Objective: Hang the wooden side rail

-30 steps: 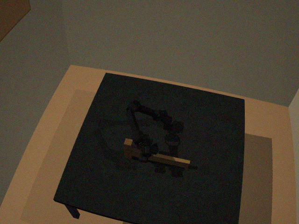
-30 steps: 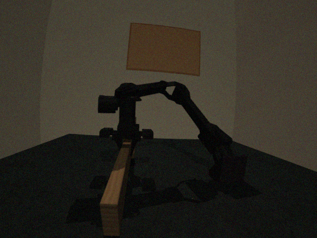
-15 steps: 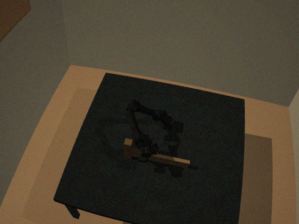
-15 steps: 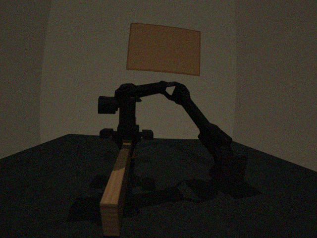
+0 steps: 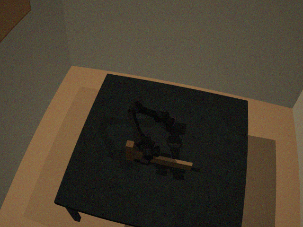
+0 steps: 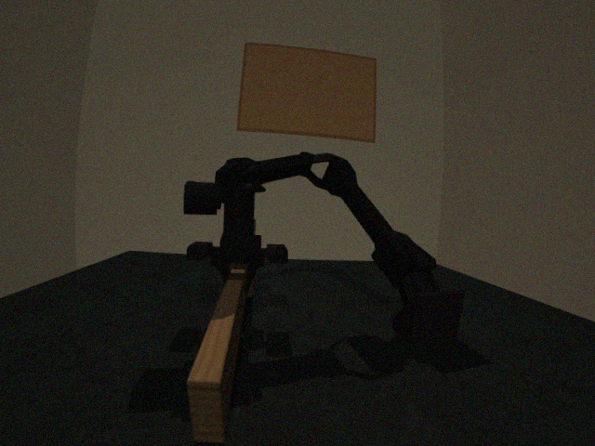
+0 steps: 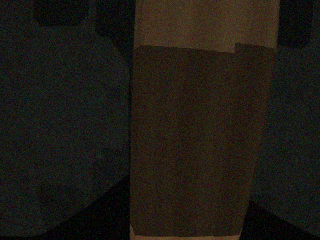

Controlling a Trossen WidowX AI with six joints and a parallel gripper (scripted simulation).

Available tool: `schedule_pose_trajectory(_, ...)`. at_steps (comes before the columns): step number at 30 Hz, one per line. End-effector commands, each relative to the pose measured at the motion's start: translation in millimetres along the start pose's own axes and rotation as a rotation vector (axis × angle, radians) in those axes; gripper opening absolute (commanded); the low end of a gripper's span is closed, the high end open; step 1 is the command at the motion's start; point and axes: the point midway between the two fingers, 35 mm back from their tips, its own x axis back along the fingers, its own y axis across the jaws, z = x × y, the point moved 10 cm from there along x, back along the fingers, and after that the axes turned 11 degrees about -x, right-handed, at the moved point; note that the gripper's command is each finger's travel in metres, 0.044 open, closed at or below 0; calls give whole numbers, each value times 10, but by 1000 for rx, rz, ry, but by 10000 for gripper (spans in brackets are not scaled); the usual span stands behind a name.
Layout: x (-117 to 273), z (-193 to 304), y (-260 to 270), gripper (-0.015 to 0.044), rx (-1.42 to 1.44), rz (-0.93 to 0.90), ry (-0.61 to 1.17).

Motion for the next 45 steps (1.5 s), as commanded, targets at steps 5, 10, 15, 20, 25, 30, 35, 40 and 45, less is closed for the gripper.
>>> schedule_pose_trajectory(5,15,4,0,0,-5,14,3)
schedule_pose_trajectory(10,6,4,0,0,-5,14,3)
schedule_pose_trajectory(15,-2,4,0,0,-5,14,3)
schedule_pose_trajectory(20,-9,4,0,0,-5,14,3)
schedule_pose_trajectory(25,-25,-3,2,26,1,4,-1)
schedule_pose_trajectory(30,-25,-3,2,157,1,4,-1)
schedule_pose_trajectory(35,-25,-3,2,289,1,4,-1)
schedule_pose_trajectory(40,142,-9,3,420,-1,7,-1)
schedule_pose_trajectory(45,373,-11,18,440,-4,13,1)
